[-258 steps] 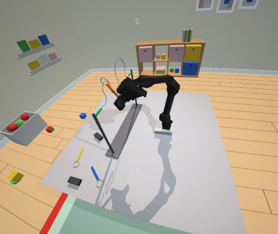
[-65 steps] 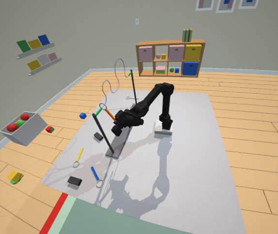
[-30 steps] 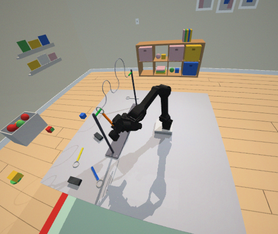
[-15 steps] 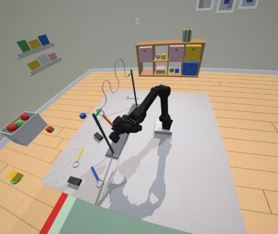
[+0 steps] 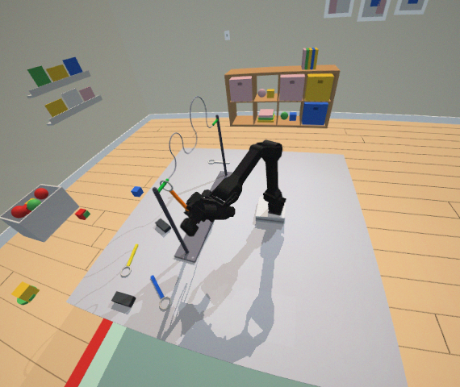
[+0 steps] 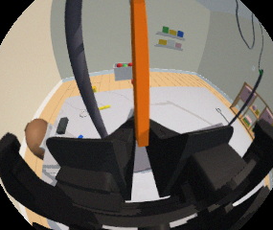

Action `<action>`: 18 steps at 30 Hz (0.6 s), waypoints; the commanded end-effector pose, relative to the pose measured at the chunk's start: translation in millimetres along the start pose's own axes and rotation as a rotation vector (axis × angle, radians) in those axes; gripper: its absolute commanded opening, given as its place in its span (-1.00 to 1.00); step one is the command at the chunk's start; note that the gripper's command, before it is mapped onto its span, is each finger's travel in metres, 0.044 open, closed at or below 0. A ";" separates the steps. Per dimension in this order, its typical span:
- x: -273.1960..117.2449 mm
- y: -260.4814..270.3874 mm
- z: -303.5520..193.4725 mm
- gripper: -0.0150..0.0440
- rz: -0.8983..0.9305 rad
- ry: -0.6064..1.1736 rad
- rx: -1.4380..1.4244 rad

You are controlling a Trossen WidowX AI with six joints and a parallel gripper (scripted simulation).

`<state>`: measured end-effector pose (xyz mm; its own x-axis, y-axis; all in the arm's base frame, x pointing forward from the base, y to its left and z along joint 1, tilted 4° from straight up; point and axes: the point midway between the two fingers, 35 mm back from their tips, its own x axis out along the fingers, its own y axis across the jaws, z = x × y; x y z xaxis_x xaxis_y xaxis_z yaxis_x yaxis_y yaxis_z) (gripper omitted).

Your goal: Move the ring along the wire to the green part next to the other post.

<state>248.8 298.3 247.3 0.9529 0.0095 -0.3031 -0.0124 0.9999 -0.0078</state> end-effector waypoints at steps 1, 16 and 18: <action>0.0 0.0 0.0 -0.91 0.000 0.000 0.000; -12.0 1.0 -1.4 0.05 -0.002 0.006 0.002; -19.7 1.3 -1.9 0.05 -0.003 0.008 0.002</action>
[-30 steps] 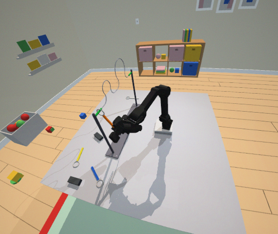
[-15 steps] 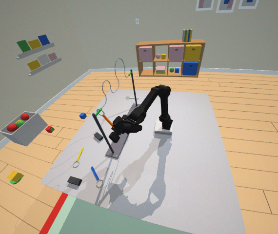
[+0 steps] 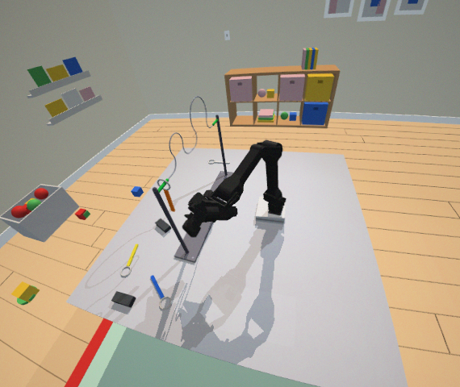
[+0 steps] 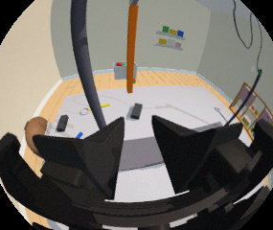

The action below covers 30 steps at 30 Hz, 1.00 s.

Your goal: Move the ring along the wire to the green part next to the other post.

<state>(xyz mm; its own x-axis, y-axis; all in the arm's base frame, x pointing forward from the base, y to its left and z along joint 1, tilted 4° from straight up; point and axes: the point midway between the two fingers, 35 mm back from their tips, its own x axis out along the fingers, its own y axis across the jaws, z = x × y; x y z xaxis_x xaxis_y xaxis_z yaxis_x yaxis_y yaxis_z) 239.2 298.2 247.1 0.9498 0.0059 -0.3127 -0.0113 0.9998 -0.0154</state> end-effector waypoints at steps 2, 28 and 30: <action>-18.5 1.2 0.9 0.05 0.000 -0.001 0.009; -40.0 -0.2 1.6 0.05 0.000 -0.007 0.008; -40.0 -0.2 1.6 0.05 0.000 -0.007 0.008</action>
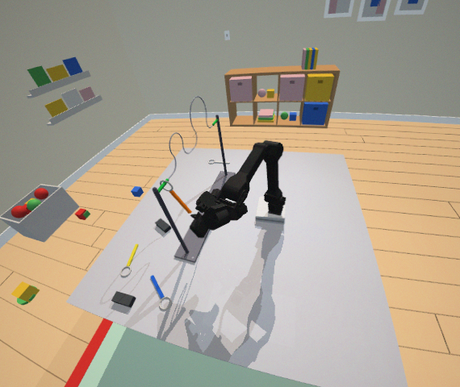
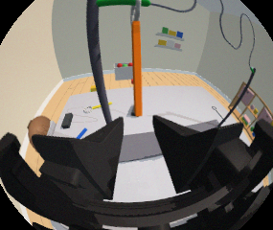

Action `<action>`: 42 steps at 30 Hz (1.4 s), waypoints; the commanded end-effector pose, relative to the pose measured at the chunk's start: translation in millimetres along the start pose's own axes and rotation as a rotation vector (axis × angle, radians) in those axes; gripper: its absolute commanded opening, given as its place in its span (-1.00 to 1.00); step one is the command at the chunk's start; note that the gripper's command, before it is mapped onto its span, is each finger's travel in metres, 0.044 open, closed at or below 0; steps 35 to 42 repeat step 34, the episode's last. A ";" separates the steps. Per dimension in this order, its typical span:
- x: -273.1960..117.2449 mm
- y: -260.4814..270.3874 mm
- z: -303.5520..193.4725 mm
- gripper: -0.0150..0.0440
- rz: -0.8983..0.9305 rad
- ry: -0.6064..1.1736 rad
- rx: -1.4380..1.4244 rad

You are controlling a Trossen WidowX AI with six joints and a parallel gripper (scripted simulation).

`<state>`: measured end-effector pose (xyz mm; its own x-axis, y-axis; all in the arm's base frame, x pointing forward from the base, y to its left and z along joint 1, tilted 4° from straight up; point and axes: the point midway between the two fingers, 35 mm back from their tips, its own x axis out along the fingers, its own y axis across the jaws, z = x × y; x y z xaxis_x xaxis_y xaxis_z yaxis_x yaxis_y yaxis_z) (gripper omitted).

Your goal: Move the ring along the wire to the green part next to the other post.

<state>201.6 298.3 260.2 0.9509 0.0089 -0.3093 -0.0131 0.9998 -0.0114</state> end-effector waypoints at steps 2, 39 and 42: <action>-5.1 0.3 -0.5 0.23 0.000 0.002 0.000; -40.6 -1.4 1.2 1.00 0.002 -0.004 -0.001; -40.6 -1.4 1.2 1.00 0.002 -0.004 -0.001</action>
